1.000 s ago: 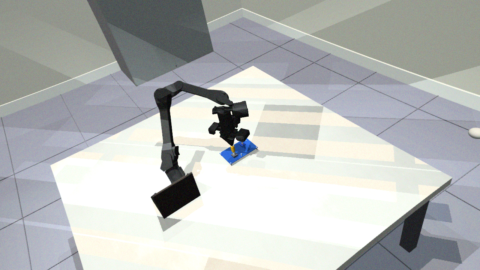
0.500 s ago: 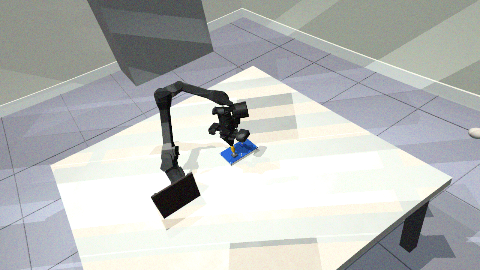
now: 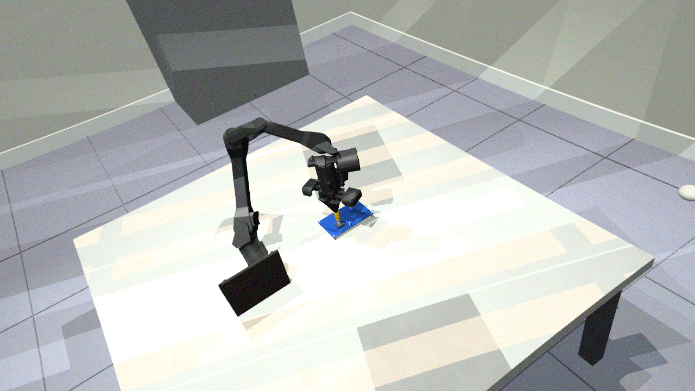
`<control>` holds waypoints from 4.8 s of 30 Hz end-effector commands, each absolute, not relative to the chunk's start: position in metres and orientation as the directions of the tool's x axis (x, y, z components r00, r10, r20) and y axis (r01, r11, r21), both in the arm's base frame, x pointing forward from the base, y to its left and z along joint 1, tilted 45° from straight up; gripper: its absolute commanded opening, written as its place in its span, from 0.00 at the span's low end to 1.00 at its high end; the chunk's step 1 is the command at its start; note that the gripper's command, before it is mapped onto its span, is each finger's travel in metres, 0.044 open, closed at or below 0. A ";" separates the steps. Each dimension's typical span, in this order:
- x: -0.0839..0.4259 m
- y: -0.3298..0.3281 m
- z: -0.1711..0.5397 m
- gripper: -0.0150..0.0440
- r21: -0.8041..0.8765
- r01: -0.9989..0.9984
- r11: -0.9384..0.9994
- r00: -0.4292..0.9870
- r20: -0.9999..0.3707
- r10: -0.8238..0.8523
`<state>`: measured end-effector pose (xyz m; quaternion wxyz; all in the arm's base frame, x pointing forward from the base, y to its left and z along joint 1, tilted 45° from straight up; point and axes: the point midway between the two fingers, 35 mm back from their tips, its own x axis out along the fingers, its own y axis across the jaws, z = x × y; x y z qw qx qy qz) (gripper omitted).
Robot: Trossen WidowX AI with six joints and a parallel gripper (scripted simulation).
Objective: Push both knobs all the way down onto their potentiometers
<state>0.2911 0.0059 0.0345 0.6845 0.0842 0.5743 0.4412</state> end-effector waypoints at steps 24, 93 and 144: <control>0.291 0.010 0.032 0.25 0.626 -0.503 0.596 -0.047 -0.708 0.704; 0.291 0.016 0.025 0.25 0.626 -0.503 0.595 -0.047 -0.708 0.705; 0.290 0.018 0.024 0.25 0.626 -0.504 0.595 -0.047 -0.708 0.705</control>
